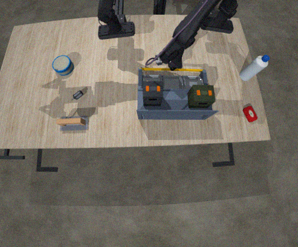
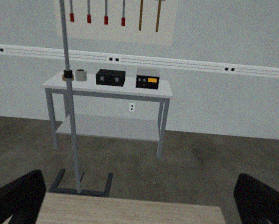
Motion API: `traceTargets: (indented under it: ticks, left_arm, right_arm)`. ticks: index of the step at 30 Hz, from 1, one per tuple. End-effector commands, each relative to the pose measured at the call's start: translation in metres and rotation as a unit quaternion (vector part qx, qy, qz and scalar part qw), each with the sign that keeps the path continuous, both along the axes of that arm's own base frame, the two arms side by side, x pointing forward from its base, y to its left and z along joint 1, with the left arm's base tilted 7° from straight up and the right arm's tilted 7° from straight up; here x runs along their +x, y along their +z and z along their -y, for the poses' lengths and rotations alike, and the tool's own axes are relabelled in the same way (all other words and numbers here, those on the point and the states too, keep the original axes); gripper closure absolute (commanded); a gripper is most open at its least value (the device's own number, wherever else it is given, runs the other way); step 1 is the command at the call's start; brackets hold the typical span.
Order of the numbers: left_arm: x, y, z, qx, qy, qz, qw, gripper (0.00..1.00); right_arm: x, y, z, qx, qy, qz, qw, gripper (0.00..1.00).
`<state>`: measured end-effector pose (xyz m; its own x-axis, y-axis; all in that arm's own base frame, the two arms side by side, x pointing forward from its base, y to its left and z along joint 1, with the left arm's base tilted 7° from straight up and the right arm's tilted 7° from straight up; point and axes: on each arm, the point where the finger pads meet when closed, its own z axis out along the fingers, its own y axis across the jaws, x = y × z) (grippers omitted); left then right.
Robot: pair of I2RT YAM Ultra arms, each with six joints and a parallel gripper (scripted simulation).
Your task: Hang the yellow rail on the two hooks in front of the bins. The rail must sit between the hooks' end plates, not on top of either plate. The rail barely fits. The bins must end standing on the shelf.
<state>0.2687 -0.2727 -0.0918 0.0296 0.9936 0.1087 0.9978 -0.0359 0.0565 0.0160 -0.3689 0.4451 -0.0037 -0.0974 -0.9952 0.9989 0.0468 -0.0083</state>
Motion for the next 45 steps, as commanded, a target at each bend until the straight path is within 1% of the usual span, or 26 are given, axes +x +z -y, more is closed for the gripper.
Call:
traceTargets:
  ticks: [1, 6, 42, 45]
  left_arm:
    - [0.0069, 0.0057, 0.0076, -0.013, -0.004, 0.011, 1.000, 1.00]
    - [0.0082, 0.0098, 0.0085, -0.017, -0.004, 0.014, 1.000, 1.00]
    - [0.0049, 0.0017, 0.0040, -0.009, -0.003, 0.008, 1.000, 1.00]
    - [0.0060, 0.0067, 0.0051, -0.013, -0.003, 0.011, 1.000, 1.00]
  right_arm:
    - [-0.0070, 0.0110, -0.0066, -0.007, -0.012, 0.004, 1.000, 0.00]
    - [-0.0070, 0.0110, -0.0066, -0.007, -0.012, 0.004, 1.000, 0.00]
    - [-0.0070, 0.0110, -0.0066, -0.007, -0.012, 0.004, 1.000, 0.00]
    - [-0.0070, 0.0110, -0.0066, -0.007, -0.012, 0.004, 1.000, 0.00]
